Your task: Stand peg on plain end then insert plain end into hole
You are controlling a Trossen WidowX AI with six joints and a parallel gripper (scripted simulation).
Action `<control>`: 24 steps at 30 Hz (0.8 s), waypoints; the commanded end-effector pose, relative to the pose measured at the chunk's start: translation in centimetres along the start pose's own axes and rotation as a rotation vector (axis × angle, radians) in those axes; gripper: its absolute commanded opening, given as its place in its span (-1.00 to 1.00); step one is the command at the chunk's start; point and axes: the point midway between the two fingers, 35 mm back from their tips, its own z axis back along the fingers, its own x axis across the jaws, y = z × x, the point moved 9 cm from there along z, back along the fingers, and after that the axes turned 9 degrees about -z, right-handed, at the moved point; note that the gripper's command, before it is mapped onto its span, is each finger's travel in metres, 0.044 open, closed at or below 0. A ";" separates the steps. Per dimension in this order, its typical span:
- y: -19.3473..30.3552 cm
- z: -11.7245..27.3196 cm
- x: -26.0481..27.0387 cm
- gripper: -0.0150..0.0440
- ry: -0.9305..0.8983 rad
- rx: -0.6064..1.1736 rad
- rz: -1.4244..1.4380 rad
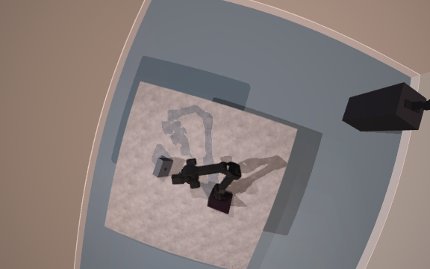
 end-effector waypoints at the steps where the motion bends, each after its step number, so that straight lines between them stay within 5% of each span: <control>1: -0.1 1.6 0.1 -0.49 0.003 0.006 0.002; 24: -0.9 1.0 1.3 -0.49 -0.004 -0.083 0.012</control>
